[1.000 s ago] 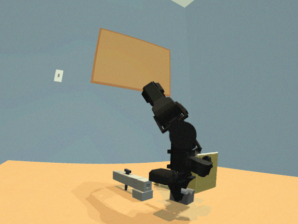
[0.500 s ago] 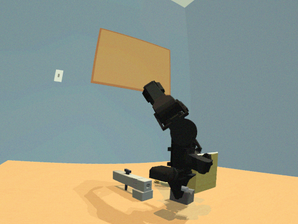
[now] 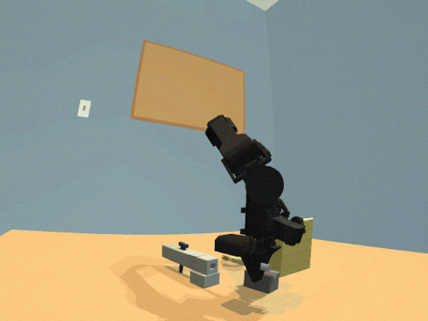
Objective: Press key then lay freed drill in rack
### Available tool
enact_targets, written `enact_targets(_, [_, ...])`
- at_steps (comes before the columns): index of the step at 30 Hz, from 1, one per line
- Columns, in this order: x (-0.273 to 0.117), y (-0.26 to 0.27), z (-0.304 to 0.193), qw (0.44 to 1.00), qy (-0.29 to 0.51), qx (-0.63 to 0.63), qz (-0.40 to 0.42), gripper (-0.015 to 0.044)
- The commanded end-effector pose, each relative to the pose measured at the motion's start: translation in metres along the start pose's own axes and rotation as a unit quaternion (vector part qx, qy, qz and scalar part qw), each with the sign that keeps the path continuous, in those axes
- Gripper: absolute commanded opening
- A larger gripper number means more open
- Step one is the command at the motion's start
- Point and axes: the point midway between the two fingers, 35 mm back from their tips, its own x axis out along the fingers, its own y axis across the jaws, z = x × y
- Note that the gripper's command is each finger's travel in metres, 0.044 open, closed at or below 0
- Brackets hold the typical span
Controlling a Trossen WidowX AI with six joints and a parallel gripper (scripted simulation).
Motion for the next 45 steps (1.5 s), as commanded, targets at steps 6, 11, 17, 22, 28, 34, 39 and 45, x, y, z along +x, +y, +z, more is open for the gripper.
enact_targets(6, [-0.005, -0.001, 0.0, 1.0, -0.002, 0.003, -0.001, 0.0])
enact_targets(11, [-0.007, -0.001, 0.0, 1.0, -0.002, 0.003, -0.001, 0.0])
enact_targets(17, [-0.009, -0.001, -0.001, 1.0, -0.002, 0.003, -0.001, 0.0])
enact_targets(22, [-0.01, -0.001, -0.001, 1.0, -0.002, 0.003, -0.001, 0.0])
enact_targets(28, [-0.012, -0.001, -0.001, 1.0, -0.002, 0.003, -0.001, 0.0])
enact_targets(34, [-0.014, -0.002, -0.001, 1.0, -0.002, 0.003, -0.001, 0.0])
enact_targets(39, [-0.015, -0.002, -0.001, 1.0, -0.002, 0.003, -0.001, 0.0])
enact_targets(45, [-0.016, -0.003, -0.001, 1.0, -0.002, 0.003, -0.001, 0.0])
